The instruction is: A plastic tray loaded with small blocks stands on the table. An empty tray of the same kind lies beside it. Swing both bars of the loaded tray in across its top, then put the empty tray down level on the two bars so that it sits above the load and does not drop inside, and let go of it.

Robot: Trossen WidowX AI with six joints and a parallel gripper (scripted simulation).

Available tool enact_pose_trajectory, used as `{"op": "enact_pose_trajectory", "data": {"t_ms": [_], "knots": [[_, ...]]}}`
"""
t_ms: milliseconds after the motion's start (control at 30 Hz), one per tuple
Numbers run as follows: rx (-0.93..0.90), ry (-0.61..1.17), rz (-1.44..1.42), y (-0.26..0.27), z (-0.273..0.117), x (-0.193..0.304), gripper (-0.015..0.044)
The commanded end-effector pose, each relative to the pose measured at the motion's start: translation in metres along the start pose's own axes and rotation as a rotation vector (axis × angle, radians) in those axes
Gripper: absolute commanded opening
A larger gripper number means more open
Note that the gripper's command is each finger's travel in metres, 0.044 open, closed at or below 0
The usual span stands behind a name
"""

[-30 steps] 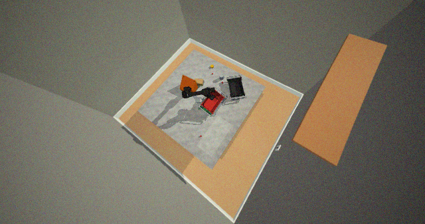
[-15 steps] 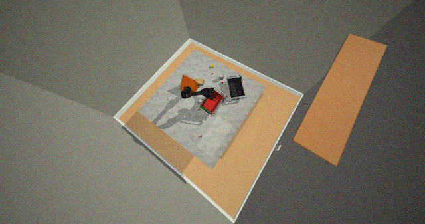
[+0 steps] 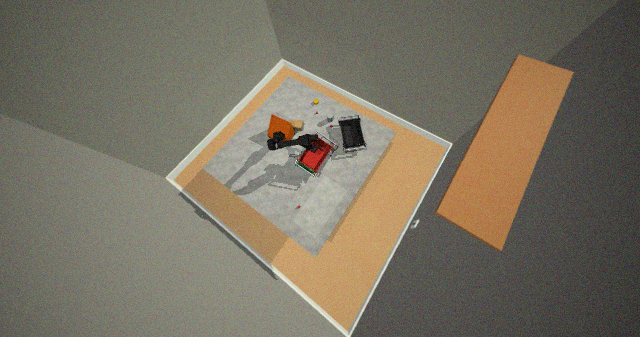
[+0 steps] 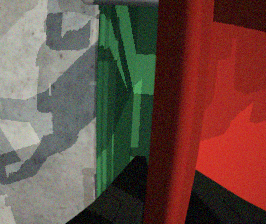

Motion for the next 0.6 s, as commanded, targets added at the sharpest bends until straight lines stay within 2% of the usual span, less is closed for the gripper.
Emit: {"op": "enact_pose_trajectory", "data": {"t_ms": [0, 567], "knots": [[-0.017, 0.004, 0.006, 0.0029, 0.0068, 0.0045, 0.0], [-0.017, 0.005, 0.006, 0.0073, 0.0152, 0.0079, 0.0]]}}
Point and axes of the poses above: the point midway between the two fingers, 35 mm back from their tips, its own z axis out along the fingers, its own y axis across the jaws, x = y × z, the point moved 8 cm from there along -z, back along the fingers, and after that the axes turned 6 degrees about z, right-handed, at the moved point
